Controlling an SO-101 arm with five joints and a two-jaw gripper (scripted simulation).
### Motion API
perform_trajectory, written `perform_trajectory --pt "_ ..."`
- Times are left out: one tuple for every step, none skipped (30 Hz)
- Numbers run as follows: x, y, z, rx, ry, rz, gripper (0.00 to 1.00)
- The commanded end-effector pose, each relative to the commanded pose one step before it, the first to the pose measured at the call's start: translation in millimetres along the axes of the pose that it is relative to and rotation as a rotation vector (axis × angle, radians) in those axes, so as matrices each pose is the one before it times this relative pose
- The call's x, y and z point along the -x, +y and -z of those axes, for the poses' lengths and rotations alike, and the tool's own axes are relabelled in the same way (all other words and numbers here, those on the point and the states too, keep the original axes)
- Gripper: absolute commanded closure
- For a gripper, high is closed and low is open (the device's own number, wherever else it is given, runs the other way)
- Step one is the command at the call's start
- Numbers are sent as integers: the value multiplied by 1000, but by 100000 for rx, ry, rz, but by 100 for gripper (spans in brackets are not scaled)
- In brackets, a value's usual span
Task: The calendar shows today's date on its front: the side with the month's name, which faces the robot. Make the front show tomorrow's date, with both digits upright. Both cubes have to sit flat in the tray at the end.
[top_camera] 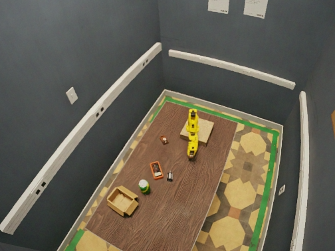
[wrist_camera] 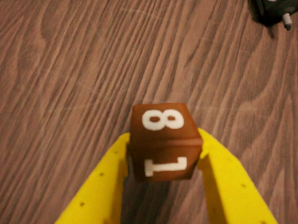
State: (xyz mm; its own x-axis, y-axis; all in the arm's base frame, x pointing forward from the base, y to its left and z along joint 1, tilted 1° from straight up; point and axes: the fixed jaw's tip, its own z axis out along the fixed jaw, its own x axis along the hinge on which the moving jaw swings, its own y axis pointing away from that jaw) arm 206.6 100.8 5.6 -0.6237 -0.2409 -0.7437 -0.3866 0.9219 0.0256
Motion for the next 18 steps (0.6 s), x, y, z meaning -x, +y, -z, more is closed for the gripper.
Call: perform_trajectory --pt "-3846 -1357 -1700 -318 -2244 845 100" --pt "97 -39 -890 16 -1417 98 100" --pt "69 -46 -825 16 -1483 104 100" --pt "37 -46 -735 13 -1537 107 100" --pt "20 -52 -627 12 -1584 110 100" --pt "-5 -53 -511 12 -1615 113 100" --pt "-13 -53 -379 6 -1637 117 100" --pt "-22 -53 -239 6 -1640 113 100" --pt "-21 -47 -106 3 -1634 117 100" --pt "-9 -54 31 3 -1615 114 100" --pt "7 -48 163 0 -1584 111 100" --pt "24 -49 276 -3 -1540 111 100" --pt "48 -49 382 -6 -1483 105 100" --pt "70 -44 457 -6 -1417 102 100" --pt "98 -44 525 -8 -1338 96 100" --pt "0 0 0 0 0 0 100" --pt "0 0 0 0 0 0 100" --pt "123 -36 566 -7 -1251 88 100"
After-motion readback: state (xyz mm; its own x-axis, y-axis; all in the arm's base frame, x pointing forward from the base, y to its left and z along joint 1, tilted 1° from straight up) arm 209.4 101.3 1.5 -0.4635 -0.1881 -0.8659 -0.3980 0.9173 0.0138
